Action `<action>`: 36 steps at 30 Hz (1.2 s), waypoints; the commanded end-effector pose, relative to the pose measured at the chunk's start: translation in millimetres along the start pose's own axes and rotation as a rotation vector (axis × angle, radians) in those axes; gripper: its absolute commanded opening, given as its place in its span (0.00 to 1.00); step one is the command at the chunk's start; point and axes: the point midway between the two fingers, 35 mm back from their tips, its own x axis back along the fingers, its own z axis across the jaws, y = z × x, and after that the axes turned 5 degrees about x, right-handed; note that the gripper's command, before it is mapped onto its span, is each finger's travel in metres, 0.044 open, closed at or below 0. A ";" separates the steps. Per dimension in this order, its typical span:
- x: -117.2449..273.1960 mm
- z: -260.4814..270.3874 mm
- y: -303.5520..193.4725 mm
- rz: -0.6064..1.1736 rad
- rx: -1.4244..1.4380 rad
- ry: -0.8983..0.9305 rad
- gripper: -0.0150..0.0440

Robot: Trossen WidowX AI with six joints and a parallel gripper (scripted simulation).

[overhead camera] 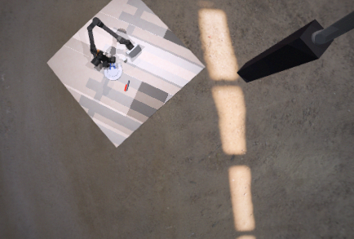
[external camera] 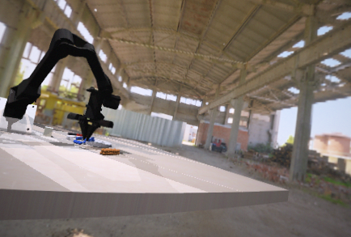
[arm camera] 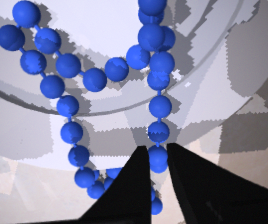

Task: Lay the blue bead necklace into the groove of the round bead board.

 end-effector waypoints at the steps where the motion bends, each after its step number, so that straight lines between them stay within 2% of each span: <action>1: 0.2 0.0 -0.2 0.000 -0.001 0.001 0.25; 27: 0.7 0.0 -0.1 0.000 0.000 0.001 0.25; 36: 24.5 0.0 0.0 0.002 0.006 -0.003 0.25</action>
